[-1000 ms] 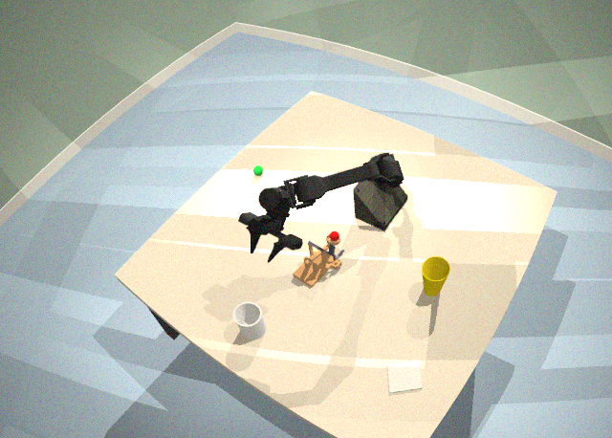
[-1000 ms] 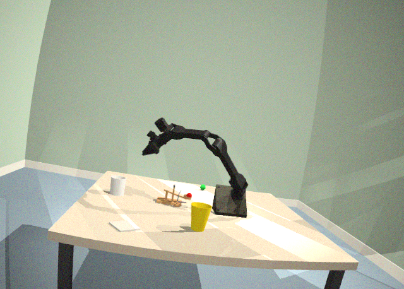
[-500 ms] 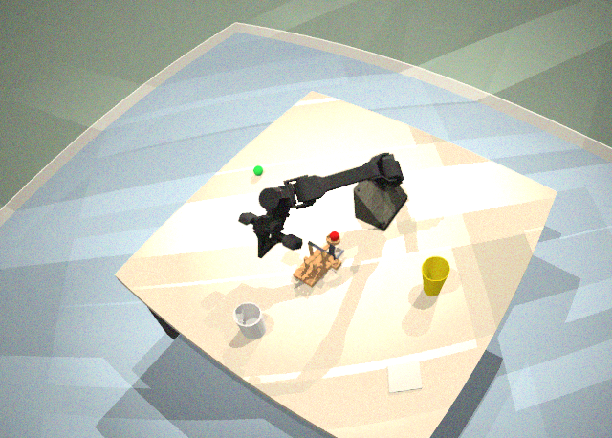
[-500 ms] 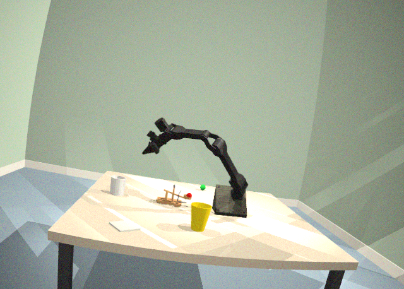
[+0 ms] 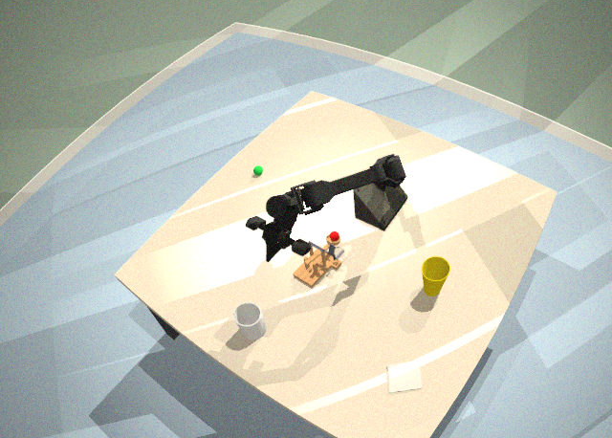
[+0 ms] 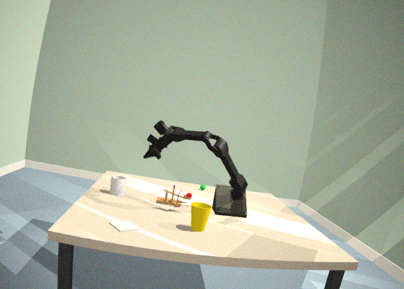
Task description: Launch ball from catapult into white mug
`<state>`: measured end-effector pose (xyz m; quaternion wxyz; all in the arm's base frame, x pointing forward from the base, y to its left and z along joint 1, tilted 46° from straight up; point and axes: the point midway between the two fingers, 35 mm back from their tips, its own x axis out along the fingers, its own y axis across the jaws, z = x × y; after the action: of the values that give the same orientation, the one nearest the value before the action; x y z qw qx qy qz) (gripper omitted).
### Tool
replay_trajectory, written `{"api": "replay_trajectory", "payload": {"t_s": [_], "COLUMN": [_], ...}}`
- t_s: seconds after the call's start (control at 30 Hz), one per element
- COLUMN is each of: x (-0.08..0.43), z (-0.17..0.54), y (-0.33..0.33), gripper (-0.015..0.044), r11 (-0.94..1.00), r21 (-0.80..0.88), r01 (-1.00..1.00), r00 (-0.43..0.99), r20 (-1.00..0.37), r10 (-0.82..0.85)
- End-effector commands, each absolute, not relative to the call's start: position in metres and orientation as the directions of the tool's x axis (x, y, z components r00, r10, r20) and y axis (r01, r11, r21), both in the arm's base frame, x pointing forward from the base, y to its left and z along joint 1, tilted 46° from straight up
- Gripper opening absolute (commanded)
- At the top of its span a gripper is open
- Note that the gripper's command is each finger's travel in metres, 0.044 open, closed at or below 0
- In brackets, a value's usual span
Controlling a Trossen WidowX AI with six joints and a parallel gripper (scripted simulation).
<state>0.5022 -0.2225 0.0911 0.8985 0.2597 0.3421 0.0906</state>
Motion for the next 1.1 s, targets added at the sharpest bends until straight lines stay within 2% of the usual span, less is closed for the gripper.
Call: {"api": "replay_trajectory", "payload": {"t_s": [0.0,0.57,1.07], "x": [0.495,0.454,0.398], "z": [0.090,0.082,0.075], "y": [-0.205,-0.140,-0.093], "gripper": [0.0000,0.0000,0.0000], "r11": [0.893,0.947,0.815], "r21": [0.450,0.168,-0.006], "r01": [-0.023,-0.274,-0.580], "r00": [0.711,0.527,0.329], "r20": [-0.620,-0.797,-0.917], "r10": [0.330,0.294,0.228]}}
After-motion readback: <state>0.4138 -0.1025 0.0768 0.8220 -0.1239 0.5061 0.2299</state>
